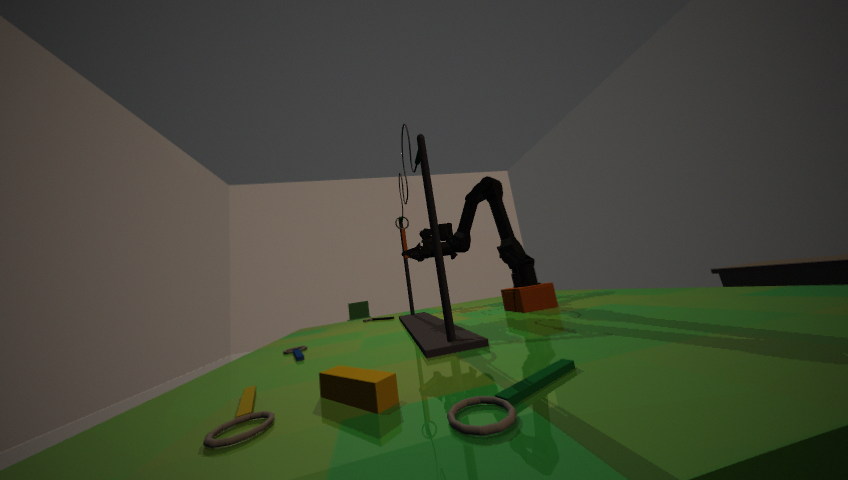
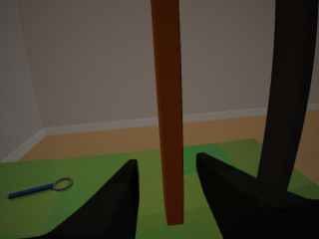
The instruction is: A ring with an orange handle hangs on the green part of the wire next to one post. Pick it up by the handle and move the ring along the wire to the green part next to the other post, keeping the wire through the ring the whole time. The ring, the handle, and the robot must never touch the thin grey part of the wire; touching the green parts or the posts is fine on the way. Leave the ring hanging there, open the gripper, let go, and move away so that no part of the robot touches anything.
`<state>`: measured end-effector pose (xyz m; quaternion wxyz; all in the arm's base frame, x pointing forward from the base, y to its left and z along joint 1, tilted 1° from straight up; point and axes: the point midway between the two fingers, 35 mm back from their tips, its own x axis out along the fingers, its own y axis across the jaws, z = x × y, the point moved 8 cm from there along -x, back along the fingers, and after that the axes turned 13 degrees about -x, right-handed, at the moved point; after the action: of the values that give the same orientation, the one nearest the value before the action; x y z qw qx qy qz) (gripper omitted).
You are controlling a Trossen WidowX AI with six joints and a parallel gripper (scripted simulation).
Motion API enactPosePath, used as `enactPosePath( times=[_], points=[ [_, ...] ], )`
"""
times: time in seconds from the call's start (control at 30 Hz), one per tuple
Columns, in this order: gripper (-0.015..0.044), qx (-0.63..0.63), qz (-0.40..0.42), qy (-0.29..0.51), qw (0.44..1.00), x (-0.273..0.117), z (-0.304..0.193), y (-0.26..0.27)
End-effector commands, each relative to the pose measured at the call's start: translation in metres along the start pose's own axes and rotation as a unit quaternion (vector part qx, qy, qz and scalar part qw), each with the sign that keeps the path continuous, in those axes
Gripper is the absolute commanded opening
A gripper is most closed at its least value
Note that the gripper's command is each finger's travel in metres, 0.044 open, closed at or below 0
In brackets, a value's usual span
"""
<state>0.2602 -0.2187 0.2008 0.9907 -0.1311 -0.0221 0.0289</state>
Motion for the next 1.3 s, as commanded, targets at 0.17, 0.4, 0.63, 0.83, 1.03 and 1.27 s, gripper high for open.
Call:
enactPosePath(
  times=[0.17,0.4,0.63,0.83,1.03,1.27],
  points=[
    [0.0160,0.000,-0.001,0.001,1.000,0.0138,-0.0014,0.0014],
    [0.0160,0.000,-0.001,0.001,1.000,0.0138,-0.0014,0.0014],
    [0.0160,0.000,-0.001,0.001,1.000,0.0138,-0.0014,0.0014],
    [0.0160,0.000,-0.001,0.001,1.000,0.0138,-0.0014,0.0014],
    [0.0022,0.001,0.001,0.000,1.000,0.0136,-0.0009,0.0016],
    [-0.0142,0.001,0.001,0.000,1.000,0.0136,-0.0009,0.0016]
  ],
)
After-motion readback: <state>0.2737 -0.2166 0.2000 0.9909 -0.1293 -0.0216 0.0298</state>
